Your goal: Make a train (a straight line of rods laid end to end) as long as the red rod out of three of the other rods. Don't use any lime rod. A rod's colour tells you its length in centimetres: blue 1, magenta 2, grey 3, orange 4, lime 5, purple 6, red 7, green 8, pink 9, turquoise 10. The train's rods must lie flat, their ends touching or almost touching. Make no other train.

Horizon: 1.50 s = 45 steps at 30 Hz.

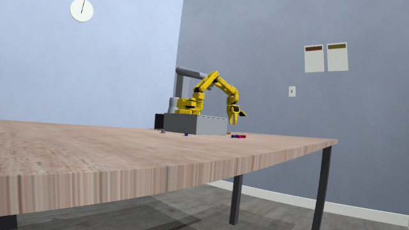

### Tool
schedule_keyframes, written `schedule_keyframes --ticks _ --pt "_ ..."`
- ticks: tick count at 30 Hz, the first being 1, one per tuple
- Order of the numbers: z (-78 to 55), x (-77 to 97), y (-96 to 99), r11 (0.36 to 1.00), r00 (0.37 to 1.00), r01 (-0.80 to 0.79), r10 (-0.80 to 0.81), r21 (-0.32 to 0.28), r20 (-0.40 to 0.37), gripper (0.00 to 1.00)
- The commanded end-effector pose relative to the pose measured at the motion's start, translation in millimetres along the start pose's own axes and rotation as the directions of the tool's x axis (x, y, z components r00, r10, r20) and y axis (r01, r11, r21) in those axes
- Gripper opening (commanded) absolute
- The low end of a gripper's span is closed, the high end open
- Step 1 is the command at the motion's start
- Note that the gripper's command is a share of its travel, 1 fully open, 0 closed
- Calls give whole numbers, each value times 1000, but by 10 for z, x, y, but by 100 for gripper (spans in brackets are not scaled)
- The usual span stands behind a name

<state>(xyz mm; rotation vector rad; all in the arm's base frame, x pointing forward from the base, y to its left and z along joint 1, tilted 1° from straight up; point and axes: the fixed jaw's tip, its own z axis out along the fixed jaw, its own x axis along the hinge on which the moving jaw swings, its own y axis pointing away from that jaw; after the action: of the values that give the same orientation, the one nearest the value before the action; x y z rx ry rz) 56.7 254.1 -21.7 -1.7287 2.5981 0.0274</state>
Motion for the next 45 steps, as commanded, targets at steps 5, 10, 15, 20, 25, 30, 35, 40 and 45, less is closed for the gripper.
schedule_keyframes --ticks 5,10,15,20,25,30,35,40,45 --pt "43 61 232 1000 1000 8 -8 3 -29 19" --pt "43 74 291 1000 1000 11 -11 3 -29 19" --pt "43 77 300 1000 1000 12 -12 3 -29 19" --pt "42 111 320 1000 999 10 -9 8 -46 19" --pt "42 111 320 1000 999 10 -9 8 -46 19" --pt "42 111 320 1000 999 10 -9 8 -46 19" --pt "42 111 320 1000 999 10 -9 8 -46 19" --pt "52 111 321 1000 999 10 -9 8 -46 19" --pt "91 108 321 1000 999 10 -9 8 -46 19"
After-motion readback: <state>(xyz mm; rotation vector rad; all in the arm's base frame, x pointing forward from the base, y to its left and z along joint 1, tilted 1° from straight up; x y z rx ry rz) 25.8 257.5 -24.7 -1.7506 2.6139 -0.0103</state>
